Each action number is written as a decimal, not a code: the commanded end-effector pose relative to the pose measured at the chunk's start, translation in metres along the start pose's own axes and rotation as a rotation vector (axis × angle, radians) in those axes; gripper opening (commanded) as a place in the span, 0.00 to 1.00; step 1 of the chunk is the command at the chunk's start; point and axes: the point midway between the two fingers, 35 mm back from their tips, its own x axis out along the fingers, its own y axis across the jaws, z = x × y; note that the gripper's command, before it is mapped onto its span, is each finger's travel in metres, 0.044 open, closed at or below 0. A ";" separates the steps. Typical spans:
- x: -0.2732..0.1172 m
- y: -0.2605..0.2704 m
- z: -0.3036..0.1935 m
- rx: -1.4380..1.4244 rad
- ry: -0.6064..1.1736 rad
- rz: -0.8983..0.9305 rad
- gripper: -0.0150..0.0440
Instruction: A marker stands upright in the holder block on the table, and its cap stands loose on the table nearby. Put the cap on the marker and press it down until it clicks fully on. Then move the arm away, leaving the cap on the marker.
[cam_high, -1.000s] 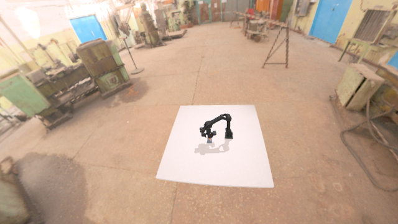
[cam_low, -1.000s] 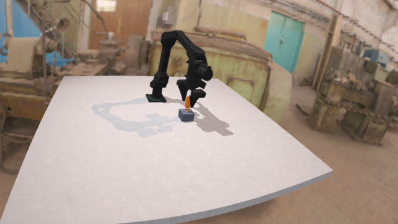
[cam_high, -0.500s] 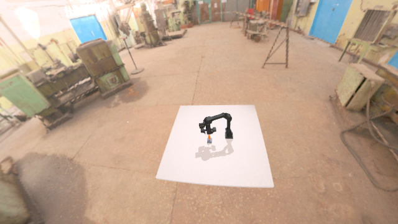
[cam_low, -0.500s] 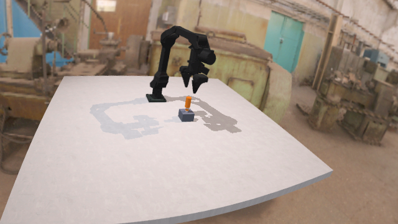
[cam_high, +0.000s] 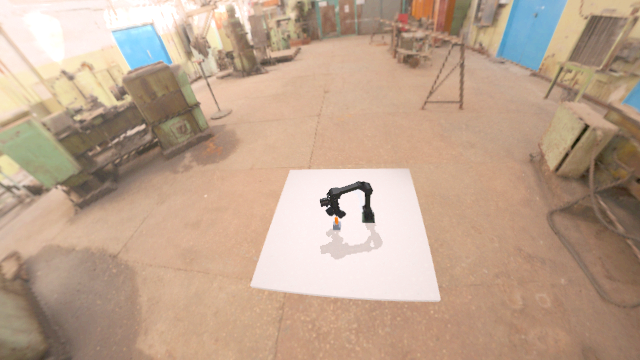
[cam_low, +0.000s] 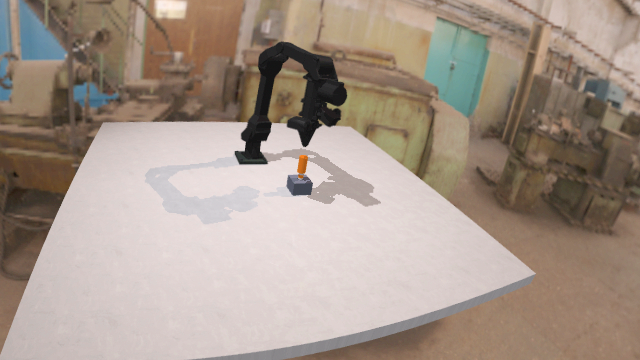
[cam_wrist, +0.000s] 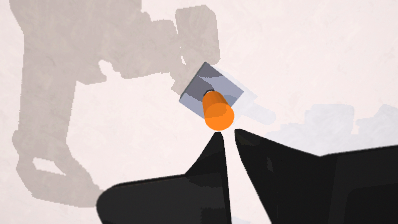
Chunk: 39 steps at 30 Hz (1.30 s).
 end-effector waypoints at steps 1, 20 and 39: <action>0.004 0.001 0.001 0.721 -0.004 0.002 0.25; 0.005 0.001 0.001 0.785 -0.004 0.002 0.25; 0.031 0.001 0.001 0.785 -0.004 0.003 0.25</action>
